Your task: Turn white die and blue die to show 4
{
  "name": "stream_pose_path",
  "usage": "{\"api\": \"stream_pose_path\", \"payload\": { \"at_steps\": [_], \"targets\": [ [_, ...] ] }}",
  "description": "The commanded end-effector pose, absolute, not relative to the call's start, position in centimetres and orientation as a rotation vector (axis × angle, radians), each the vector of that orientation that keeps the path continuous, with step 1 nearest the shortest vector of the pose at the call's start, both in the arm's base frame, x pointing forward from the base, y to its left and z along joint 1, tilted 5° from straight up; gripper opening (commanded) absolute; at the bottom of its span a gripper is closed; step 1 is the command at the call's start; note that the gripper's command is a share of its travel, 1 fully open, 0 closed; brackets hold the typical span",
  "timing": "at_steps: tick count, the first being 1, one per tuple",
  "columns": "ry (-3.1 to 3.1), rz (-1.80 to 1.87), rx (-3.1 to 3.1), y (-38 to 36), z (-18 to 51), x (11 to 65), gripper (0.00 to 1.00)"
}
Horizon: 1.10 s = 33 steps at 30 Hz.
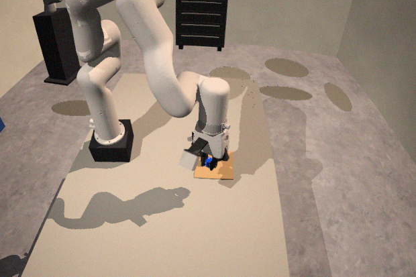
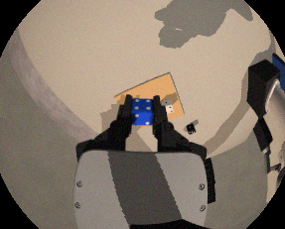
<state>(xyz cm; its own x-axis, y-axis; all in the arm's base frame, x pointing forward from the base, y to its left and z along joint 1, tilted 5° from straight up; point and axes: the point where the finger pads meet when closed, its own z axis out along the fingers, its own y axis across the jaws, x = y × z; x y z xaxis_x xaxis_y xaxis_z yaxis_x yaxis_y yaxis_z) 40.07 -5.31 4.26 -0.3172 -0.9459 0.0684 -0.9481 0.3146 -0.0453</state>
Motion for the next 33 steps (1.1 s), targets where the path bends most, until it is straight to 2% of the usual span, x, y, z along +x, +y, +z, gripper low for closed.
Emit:
{"api": "stream_pose_path", "payload": {
  "at_steps": [1,33],
  "targets": [
    [-2.379,0.111,2.005,-3.5,4.2,40.8,0.21],
    [-1.090,0.073,2.882,9.7,2.6,41.8,0.21]
  ]
}}
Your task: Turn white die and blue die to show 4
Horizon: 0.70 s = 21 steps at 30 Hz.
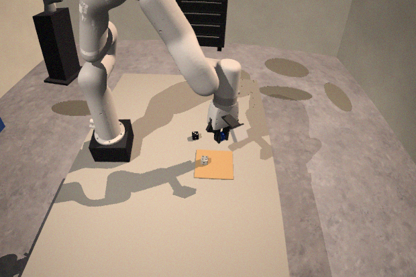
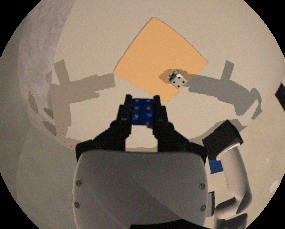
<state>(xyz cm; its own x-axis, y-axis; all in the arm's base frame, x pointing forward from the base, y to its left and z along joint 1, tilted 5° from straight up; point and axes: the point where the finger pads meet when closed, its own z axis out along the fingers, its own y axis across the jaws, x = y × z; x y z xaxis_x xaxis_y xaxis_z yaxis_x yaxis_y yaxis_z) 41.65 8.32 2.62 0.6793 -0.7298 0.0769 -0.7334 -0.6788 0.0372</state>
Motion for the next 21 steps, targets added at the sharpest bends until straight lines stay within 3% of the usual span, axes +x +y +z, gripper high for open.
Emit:
{"api": "stream_pose_path", "payload": {
  "at_steps": [1,21],
  "targets": [
    [-1.090,0.073,2.882,9.7,2.6,41.8,0.21],
    [-0.164,0.044,3.063,17.8,1.5,40.2,0.21]
  ]
}}
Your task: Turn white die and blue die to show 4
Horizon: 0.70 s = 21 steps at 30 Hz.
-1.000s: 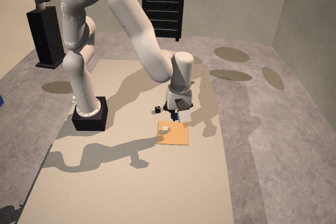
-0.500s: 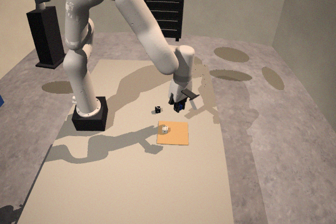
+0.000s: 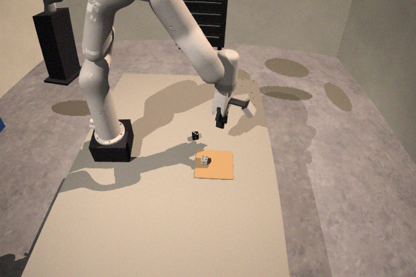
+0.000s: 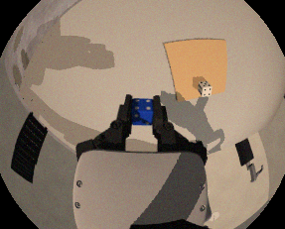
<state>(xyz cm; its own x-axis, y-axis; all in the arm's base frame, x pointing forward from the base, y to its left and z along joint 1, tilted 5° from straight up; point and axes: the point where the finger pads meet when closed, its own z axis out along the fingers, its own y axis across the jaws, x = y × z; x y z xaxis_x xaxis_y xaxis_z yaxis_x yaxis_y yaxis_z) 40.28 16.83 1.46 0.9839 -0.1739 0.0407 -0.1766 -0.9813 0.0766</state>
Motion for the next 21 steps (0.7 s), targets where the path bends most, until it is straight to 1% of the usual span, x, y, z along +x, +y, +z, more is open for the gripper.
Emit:
{"api": "stream_pose_path", "payload": {
  "at_steps": [1,14,21],
  "targets": [
    [-0.157,0.044,3.063,17.87,1.45,40.22,0.21],
    [-0.155,0.145,3.049,17.67,1.45,40.33,0.21],
    [-0.147,0.353,3.025,17.71,1.53,40.30,0.21]
  ]
}}
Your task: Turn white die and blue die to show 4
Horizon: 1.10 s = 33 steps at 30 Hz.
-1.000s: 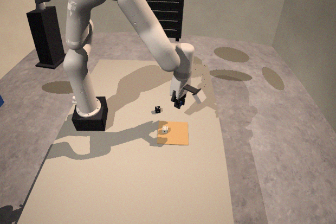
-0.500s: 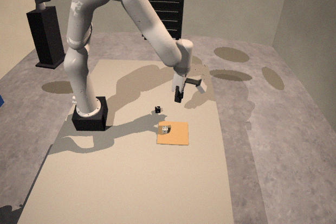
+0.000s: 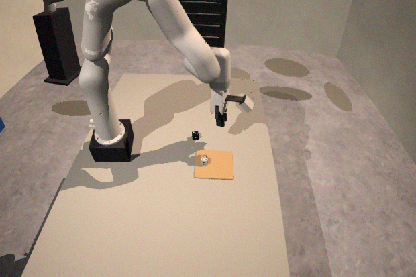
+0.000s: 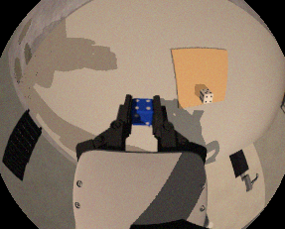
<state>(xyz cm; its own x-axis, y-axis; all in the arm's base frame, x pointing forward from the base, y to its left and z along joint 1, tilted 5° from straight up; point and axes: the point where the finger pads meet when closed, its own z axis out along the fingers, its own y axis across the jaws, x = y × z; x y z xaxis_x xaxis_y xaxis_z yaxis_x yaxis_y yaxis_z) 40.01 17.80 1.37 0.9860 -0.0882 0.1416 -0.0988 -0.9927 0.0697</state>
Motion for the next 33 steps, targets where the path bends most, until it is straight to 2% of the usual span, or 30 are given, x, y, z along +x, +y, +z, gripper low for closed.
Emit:
{"api": "stream_pose_path", "payload": {
  "at_steps": [1,8,33],
  "targets": [
    [-0.145,0.384,3.020,17.73,1.53,40.27,0.21],
    [-0.132,0.613,2.980,17.94,1.61,40.00,0.21],
    [-0.107,1.081,2.831,17.82,1.24,39.58,0.21]
  ]
}}
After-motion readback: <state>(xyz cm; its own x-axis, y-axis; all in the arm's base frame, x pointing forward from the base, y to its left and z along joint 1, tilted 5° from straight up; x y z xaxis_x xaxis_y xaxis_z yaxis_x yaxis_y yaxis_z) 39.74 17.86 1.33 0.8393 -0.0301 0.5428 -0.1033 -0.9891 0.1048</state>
